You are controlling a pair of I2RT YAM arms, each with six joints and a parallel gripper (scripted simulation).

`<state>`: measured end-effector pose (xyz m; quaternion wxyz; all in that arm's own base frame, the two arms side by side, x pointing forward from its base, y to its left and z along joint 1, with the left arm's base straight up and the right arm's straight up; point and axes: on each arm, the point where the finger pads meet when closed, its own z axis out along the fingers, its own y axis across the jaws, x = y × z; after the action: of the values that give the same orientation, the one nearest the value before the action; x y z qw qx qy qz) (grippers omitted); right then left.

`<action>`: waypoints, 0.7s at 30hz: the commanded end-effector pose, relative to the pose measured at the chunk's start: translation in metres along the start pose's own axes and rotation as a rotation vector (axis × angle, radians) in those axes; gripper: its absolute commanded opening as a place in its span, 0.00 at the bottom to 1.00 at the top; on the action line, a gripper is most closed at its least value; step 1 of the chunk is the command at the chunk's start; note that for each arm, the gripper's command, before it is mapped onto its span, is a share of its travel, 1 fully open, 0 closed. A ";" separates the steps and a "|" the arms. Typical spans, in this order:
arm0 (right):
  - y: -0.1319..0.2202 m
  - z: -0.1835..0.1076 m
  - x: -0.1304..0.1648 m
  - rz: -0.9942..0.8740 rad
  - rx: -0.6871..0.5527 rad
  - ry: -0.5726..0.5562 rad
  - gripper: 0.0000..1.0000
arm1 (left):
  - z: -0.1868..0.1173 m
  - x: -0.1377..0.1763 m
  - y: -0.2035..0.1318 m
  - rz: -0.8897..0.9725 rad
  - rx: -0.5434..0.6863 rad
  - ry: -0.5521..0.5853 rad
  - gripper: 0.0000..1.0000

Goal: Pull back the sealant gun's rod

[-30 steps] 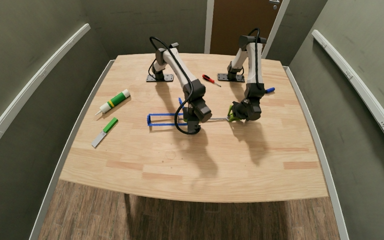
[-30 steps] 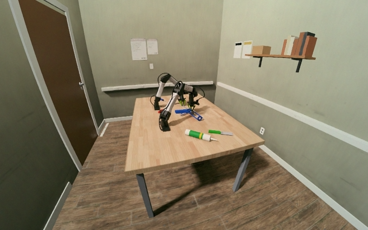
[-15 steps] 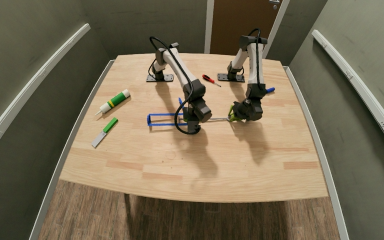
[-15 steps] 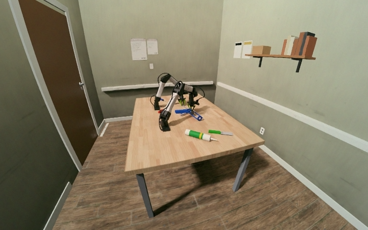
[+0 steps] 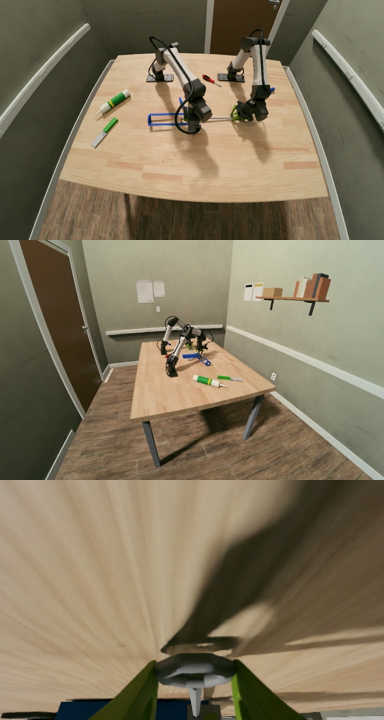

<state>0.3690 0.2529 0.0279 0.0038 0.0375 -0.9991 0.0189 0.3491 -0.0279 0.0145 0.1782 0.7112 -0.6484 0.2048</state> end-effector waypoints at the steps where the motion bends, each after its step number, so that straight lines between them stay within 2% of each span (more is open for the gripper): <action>1: -0.030 0.007 0.004 0.022 0.101 0.019 0.52 | -0.016 -0.018 -0.004 -0.002 0.012 -0.064 0.32; 7: -0.033 -0.006 0.003 0.009 0.082 -0.007 0.52 | -0.017 -0.011 -0.002 -0.004 0.021 -0.065 0.32; 11: -0.029 0.005 0.004 0.004 0.076 0.013 0.52 | -0.014 -0.005 -0.002 -0.012 0.021 -0.064 0.32; 15: -0.011 0.001 -0.001 -0.005 0.006 -0.021 0.52 | -0.003 0.007 0.000 -0.010 0.015 -0.063 0.32; 21: -0.006 0.004 -0.001 -0.008 -0.011 -0.016 0.52 | -0.001 0.011 0.002 -0.014 0.008 -0.062 0.32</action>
<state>0.3693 0.2498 0.0278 -0.0052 0.0368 -0.9991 0.0187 0.3506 -0.0309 0.0137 0.1572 0.7186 -0.6527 0.1814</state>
